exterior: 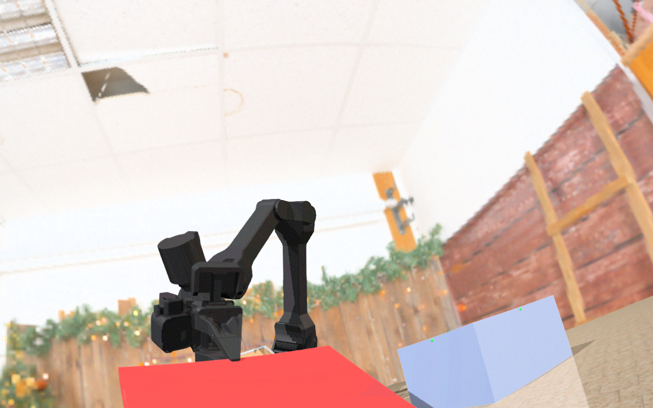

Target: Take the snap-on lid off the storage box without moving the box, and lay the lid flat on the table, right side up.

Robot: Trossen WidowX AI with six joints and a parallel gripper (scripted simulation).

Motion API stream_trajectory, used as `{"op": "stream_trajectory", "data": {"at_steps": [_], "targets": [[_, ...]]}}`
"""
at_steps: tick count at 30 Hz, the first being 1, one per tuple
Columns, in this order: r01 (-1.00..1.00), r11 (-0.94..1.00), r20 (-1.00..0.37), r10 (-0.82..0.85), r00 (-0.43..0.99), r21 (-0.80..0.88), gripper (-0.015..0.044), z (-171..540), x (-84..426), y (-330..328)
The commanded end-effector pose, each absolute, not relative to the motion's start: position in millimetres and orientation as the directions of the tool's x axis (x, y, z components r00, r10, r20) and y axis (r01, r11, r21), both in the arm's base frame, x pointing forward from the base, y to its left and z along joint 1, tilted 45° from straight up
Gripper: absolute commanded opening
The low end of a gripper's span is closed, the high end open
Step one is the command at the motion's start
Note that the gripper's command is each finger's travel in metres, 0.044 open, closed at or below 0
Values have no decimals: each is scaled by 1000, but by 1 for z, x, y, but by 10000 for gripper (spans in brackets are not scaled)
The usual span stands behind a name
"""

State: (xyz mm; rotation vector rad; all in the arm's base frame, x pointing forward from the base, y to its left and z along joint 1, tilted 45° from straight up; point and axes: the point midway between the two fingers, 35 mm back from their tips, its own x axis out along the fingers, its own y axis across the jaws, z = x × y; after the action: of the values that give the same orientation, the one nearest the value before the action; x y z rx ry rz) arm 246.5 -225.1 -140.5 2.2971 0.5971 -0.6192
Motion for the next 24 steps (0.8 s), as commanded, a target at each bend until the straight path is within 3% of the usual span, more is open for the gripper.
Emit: {"op": "stream_trajectory", "data": {"at_steps": [1, 24], "targets": [[579, -674, -578, 268, 770, 459, 0, -149, 245, -212], [579, -675, -578, 268, 771, 459, 0, -163, 246, -199]]}}
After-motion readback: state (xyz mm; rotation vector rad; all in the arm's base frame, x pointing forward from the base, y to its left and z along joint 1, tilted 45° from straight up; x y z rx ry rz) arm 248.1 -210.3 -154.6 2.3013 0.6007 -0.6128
